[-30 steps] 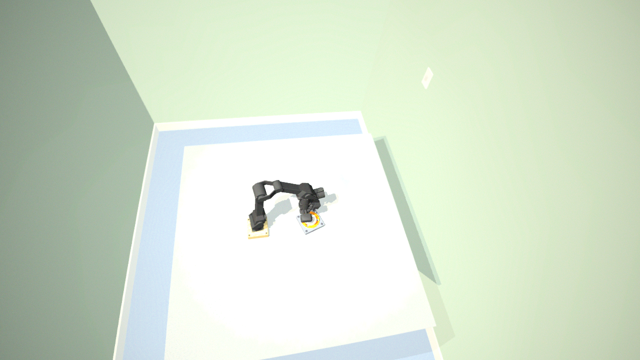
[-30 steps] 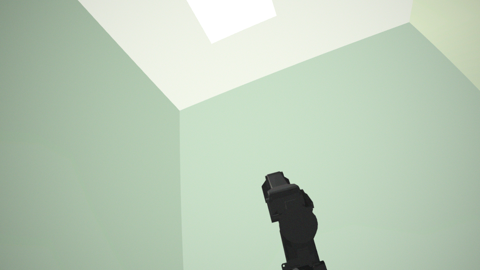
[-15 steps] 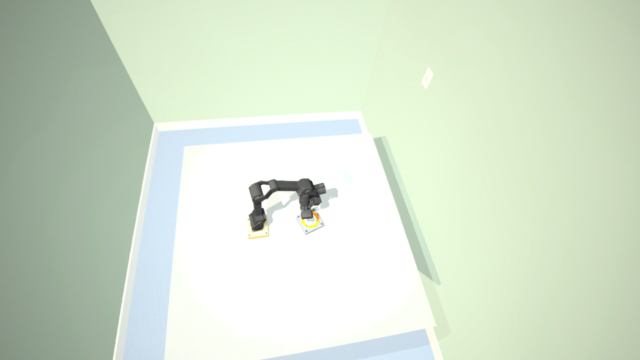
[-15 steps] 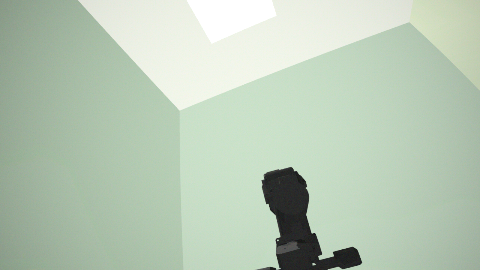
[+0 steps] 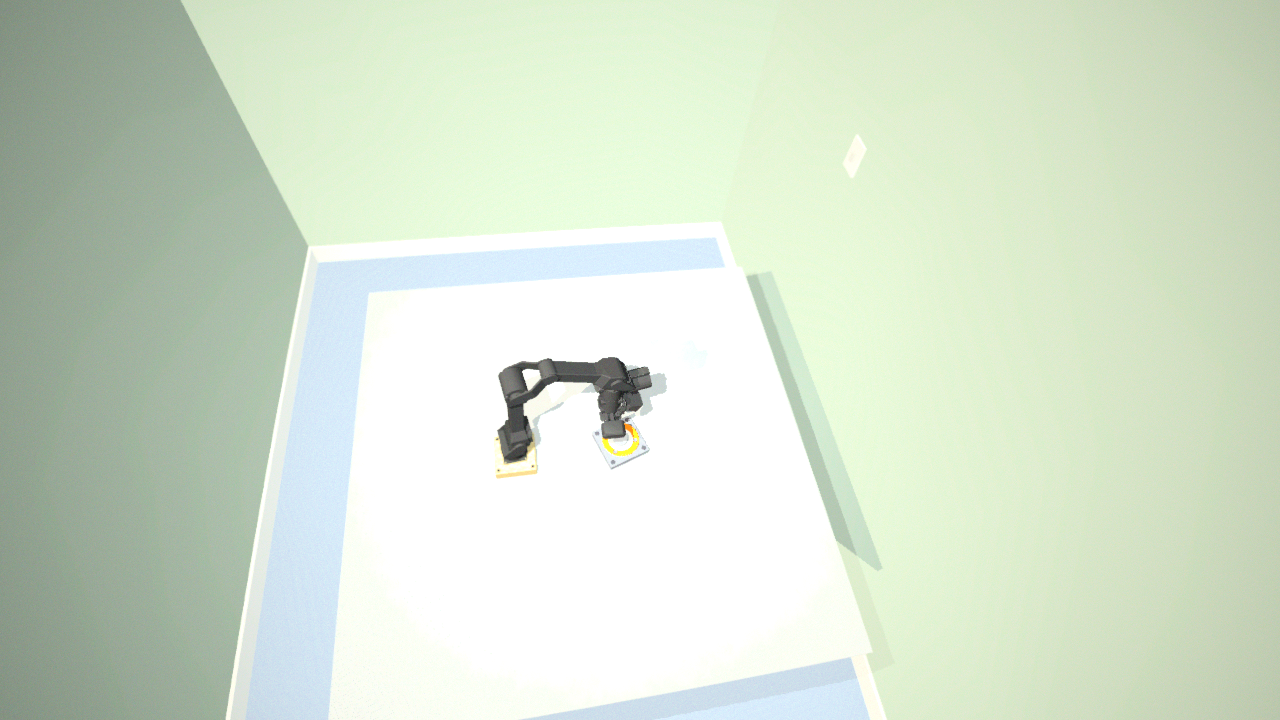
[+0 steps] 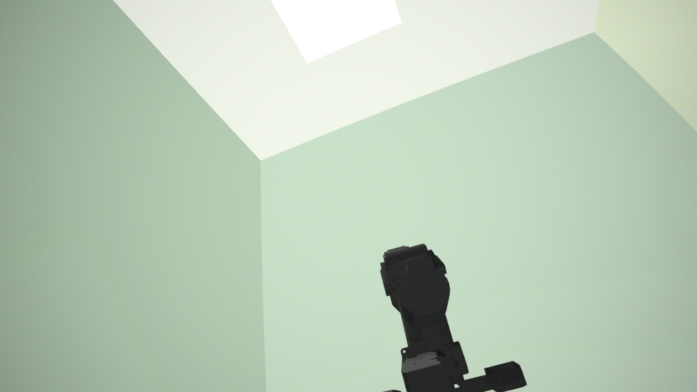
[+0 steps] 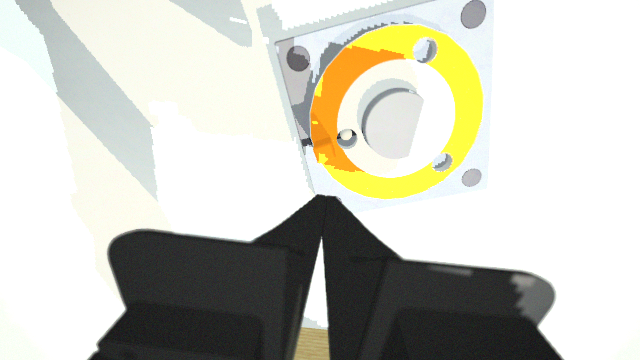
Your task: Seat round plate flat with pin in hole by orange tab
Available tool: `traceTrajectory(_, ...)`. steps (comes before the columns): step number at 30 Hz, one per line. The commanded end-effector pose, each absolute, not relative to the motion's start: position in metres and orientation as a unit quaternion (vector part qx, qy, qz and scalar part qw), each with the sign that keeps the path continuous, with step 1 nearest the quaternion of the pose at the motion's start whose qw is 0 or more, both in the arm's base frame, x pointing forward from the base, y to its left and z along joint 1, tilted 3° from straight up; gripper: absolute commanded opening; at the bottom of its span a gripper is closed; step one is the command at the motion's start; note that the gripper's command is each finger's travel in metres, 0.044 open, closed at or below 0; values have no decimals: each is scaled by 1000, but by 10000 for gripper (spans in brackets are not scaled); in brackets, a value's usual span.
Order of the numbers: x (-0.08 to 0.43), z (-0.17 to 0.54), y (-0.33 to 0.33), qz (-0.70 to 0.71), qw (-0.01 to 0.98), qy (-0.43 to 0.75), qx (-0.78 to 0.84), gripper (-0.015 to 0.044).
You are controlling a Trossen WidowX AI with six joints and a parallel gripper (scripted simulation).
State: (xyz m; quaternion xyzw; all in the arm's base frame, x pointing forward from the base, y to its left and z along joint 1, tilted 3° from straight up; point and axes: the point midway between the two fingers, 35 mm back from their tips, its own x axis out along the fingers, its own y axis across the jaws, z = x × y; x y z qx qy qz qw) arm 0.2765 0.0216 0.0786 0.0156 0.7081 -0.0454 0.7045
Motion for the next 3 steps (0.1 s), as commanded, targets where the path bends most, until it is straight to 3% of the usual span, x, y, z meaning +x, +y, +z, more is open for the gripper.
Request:
traceTrajectory(1,277,79,22,-45,705,708,16,0)
traceTrajectory(3,277,79,22,-45,705,708,16,0)
